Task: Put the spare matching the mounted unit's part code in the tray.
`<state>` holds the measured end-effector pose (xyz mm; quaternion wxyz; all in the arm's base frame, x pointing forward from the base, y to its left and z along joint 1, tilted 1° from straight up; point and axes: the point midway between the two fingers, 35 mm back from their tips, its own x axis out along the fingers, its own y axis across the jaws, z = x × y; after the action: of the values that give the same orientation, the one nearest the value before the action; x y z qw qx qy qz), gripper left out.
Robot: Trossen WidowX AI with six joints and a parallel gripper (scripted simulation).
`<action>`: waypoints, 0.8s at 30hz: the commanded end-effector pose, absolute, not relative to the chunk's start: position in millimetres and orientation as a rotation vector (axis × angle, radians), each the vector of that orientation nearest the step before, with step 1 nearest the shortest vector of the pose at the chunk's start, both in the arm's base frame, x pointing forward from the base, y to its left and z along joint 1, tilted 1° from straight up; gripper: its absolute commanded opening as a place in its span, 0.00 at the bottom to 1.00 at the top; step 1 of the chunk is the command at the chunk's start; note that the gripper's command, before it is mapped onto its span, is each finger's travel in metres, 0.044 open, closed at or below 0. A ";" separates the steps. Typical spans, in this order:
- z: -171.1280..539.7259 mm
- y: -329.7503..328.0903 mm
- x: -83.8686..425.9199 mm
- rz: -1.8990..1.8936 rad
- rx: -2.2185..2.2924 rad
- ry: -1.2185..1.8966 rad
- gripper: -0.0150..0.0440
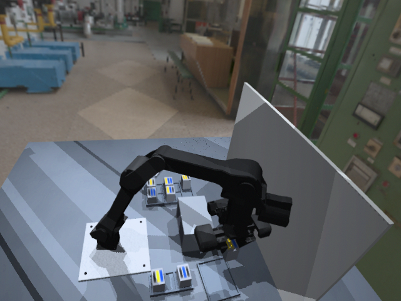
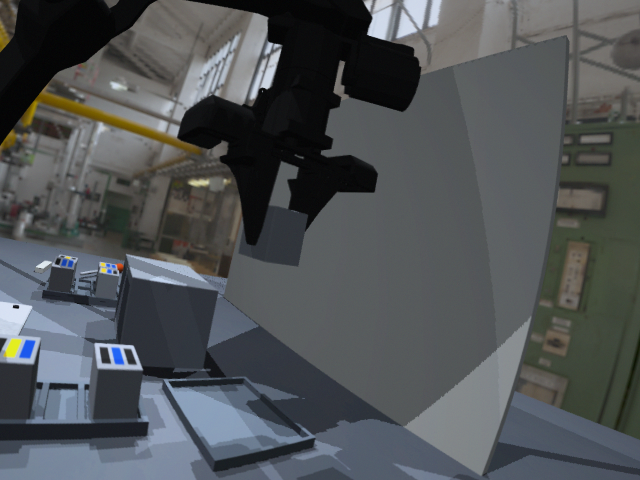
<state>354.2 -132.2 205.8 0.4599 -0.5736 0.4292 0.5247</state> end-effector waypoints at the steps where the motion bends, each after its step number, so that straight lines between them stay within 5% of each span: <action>1: 201.9 -132.5 355.5 1.298 -1.413 1.051 0.25; 24: 186.2 -133.7 359.5 1.302 -1.410 1.053 0.25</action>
<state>358.4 -133.8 189.6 0.4593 -0.5721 0.4296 0.5265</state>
